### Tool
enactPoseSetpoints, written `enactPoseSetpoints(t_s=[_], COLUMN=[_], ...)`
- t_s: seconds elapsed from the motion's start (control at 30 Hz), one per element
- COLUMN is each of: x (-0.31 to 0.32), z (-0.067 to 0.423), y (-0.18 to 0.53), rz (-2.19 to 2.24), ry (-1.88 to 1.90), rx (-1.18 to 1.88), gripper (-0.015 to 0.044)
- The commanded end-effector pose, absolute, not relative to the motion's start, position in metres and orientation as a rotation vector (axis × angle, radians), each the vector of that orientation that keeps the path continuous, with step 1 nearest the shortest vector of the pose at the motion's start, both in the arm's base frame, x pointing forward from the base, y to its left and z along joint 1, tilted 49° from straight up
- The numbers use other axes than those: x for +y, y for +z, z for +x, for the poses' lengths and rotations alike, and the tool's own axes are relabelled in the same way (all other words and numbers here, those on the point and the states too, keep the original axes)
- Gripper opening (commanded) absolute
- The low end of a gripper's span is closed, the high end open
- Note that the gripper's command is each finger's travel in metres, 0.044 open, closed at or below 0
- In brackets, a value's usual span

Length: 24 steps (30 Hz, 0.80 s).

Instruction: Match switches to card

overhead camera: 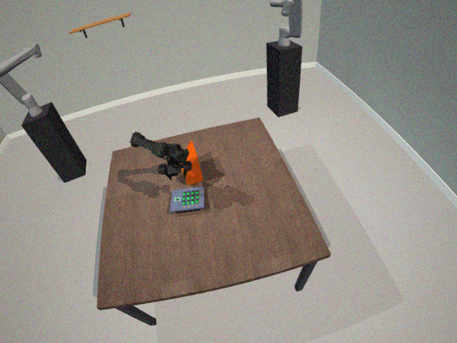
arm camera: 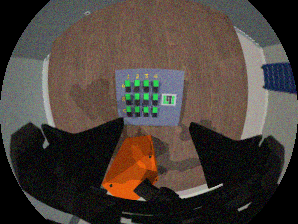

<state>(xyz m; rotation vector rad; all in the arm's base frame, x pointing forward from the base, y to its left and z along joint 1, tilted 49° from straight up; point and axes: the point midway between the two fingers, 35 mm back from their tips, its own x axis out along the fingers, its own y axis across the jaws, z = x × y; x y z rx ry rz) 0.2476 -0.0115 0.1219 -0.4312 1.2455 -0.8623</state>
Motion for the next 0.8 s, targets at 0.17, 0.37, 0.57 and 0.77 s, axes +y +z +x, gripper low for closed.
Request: enactPoseSetpoints(t_s=[0.17, 0.37, 0.57, 0.77], x=[-0.058, -0.079, -0.104, -0.112], z=[0.290, 0.300, 0.303, 0.303], y=[0.070, 0.053, 0.033, 0.027], rz=[-0.455, -0.468, -0.461, -0.461], ry=[-0.843, -0.846, -0.855, -0.856], rx=[1.273, 1.281, 1.302, 1.302], gripper=[0.0242, 0.0085, 0.0000, 0.0000])
